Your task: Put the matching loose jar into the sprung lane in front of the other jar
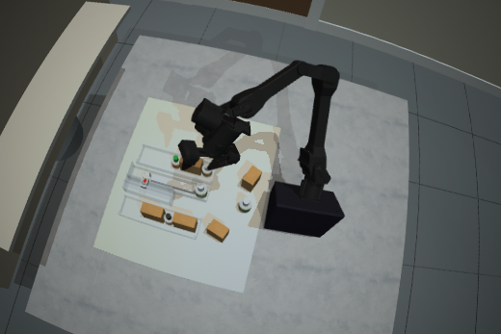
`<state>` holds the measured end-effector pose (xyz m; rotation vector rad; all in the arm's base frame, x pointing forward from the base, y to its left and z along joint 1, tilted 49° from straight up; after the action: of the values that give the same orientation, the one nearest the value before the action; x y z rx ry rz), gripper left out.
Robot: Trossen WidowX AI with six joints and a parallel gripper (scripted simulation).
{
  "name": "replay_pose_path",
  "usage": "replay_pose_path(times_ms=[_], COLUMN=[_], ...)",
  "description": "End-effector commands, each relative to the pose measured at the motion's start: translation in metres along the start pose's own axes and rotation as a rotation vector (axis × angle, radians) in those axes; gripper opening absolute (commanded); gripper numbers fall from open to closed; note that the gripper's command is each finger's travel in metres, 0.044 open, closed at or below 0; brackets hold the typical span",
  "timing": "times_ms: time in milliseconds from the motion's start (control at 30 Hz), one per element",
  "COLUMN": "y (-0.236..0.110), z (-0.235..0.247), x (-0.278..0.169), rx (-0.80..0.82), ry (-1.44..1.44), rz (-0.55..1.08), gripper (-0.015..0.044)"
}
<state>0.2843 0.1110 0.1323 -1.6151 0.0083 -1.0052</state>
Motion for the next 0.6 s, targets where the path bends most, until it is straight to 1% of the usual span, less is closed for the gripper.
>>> replay_pose_path(times_ms=[0, 133, 267, 333, 567], y=[0.024, 0.041, 0.047, 0.047, 0.047], z=[-0.024, -0.057, -0.092, -0.099, -0.099], x=[-0.039, -0.077, -0.104, -0.108, -0.108], rx=[-0.184, -0.379, -0.555, -0.584, -0.584], ry=[-0.26, -0.577, -0.886, -0.939, -0.939], rz=[0.064, 0.148, 0.24, 0.258, 0.258], gripper=[0.044, 0.044, 0.044, 0.044, 0.044])
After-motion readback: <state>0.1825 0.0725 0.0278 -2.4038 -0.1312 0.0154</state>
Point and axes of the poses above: the point midway between the two fingers, 35 mm back from their tips, its own y axis out along the fingers, its own z axis across the jaws, x = y × z, the point moved 9 cm from there along -y, back along the fingers, and after that the axes turned 3 degrees about -y, right-handed, at the moved point
